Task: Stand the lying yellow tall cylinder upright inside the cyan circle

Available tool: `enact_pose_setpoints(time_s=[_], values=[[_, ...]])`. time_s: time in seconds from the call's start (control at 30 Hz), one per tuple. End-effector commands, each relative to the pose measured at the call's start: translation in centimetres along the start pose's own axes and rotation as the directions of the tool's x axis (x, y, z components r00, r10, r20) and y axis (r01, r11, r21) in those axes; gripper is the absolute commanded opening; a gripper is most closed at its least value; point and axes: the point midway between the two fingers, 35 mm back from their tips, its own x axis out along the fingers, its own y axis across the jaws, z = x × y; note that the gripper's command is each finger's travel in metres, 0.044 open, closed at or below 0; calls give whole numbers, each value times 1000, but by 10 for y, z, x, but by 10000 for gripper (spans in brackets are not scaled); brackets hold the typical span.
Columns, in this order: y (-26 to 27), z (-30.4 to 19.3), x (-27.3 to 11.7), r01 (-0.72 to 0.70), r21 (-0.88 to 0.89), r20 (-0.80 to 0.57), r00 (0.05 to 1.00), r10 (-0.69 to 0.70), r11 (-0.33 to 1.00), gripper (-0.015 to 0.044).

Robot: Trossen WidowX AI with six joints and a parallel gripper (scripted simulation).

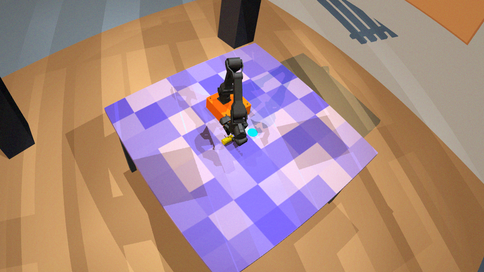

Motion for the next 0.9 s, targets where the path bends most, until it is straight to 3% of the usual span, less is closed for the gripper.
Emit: enact_pose_setpoints(time_s=[0.0,0.2,0.87], values=[[0,0,2,-2,-1,-3,1000,2,1000,105],[0,0,0,0,0,-3,1000,0,1000,105],[4,-2,-65,67,12,-7,998,-67,998,105]])
